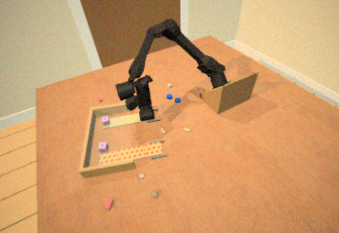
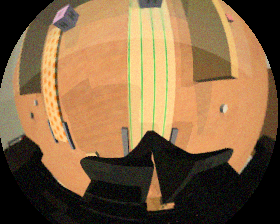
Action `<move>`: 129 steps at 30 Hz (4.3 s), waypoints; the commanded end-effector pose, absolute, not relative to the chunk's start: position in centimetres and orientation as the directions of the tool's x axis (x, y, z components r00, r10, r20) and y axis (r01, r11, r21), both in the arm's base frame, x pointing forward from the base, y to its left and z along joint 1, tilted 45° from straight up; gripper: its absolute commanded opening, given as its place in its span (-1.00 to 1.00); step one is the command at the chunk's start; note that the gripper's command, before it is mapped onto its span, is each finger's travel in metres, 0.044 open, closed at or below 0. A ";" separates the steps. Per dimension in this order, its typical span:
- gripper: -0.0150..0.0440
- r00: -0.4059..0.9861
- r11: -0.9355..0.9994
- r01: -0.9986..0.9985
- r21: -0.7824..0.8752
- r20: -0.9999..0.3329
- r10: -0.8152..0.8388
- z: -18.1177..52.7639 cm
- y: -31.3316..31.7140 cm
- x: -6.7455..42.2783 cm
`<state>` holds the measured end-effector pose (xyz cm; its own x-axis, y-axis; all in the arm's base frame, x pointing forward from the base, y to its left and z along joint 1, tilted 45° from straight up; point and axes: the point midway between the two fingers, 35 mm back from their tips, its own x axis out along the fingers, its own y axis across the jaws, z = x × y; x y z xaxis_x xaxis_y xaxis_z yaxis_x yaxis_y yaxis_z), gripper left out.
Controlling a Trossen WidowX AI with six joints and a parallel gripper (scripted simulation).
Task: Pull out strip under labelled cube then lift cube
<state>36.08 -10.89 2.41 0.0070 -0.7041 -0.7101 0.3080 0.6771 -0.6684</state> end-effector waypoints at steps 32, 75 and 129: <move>-0.49 0.006 0.676 0.304 -0.671 -0.708 -0.706 1.9 -10.9 35.2; -0.49 0.004 0.677 0.302 -0.672 -0.709 -0.705 0.1 -9.5 29.0; -0.49 0.001 0.678 0.299 -0.672 -0.710 -0.704 -1.8 -7.7 21.2</move>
